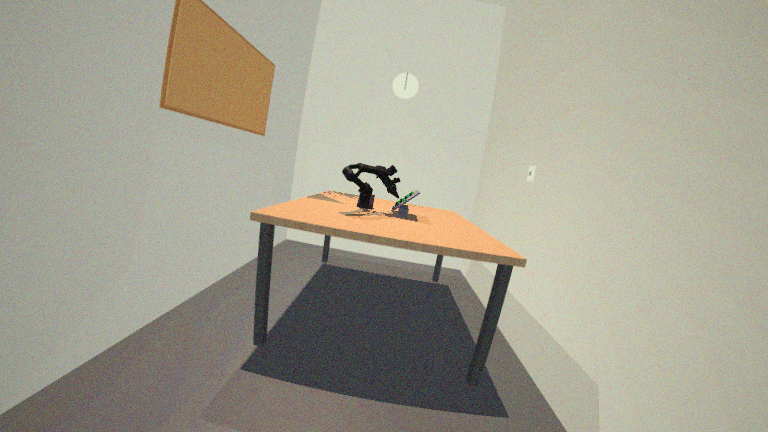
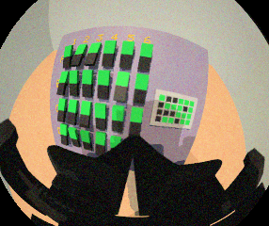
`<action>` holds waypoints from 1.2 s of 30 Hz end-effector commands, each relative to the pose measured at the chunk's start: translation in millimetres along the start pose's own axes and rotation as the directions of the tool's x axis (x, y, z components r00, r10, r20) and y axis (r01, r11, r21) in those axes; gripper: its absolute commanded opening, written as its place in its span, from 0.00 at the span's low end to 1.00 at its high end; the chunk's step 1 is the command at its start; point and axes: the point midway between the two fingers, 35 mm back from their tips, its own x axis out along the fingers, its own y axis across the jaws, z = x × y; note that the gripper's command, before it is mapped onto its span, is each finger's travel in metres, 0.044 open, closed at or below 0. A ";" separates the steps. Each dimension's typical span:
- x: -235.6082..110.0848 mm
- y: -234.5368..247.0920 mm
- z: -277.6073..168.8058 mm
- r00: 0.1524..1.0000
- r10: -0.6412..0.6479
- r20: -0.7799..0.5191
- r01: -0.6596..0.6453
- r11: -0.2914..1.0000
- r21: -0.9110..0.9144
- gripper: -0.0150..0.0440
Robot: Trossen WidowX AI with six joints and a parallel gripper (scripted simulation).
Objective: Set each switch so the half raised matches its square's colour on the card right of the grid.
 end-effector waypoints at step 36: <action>20.7 -0.9 -1.0 1.000 0.000 0.002 0.000 1.000 0.002 0.25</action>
